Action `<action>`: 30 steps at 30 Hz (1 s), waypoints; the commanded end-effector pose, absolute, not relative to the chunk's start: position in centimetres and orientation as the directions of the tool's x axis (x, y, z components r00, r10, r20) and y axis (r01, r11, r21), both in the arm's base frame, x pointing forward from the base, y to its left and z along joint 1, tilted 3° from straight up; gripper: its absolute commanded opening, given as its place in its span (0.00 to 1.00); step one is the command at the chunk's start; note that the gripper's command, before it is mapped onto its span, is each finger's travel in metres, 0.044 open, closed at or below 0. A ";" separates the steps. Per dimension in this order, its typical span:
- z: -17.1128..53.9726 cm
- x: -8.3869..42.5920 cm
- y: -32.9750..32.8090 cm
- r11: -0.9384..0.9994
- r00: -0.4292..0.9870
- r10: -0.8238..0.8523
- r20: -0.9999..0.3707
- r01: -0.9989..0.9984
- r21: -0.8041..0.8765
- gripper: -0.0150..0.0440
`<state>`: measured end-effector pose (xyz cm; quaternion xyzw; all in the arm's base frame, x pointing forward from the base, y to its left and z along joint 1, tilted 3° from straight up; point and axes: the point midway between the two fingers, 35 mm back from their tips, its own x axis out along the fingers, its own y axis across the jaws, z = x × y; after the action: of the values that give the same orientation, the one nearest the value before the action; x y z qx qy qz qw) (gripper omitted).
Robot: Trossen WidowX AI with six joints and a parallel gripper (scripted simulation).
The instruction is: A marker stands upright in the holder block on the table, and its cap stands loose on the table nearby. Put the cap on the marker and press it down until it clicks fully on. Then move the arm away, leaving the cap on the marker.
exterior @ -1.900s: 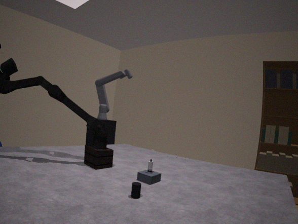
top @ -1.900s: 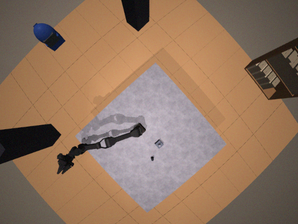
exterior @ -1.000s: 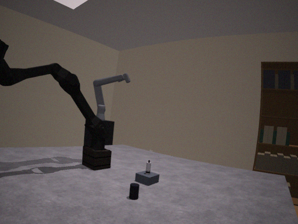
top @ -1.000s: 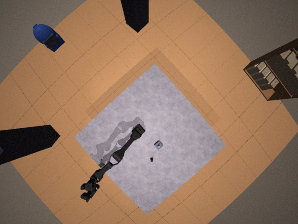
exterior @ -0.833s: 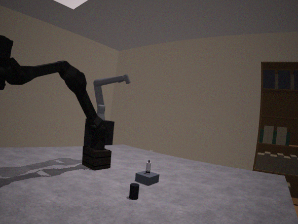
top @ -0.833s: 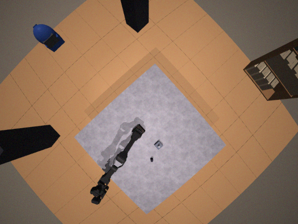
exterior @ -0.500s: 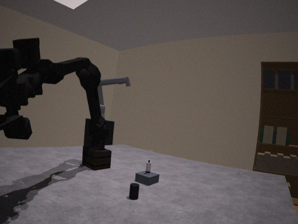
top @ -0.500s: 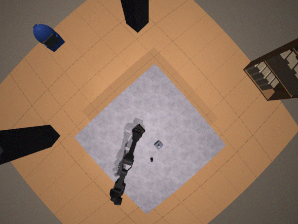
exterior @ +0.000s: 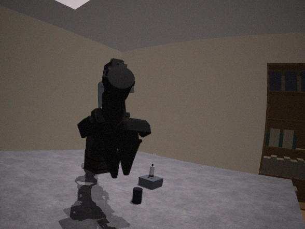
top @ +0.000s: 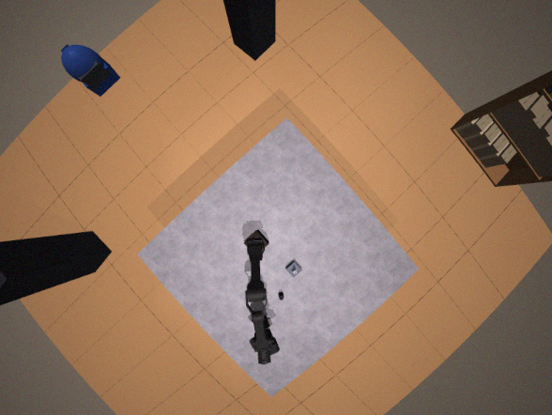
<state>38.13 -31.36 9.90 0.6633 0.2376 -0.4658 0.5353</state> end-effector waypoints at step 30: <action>2.1 34.2 -15.4 0.069 0.069 0.022 -0.997 0.995 0.070 0.68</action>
<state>34.28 -15.37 2.56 0.5048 0.5041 -0.4579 0.5304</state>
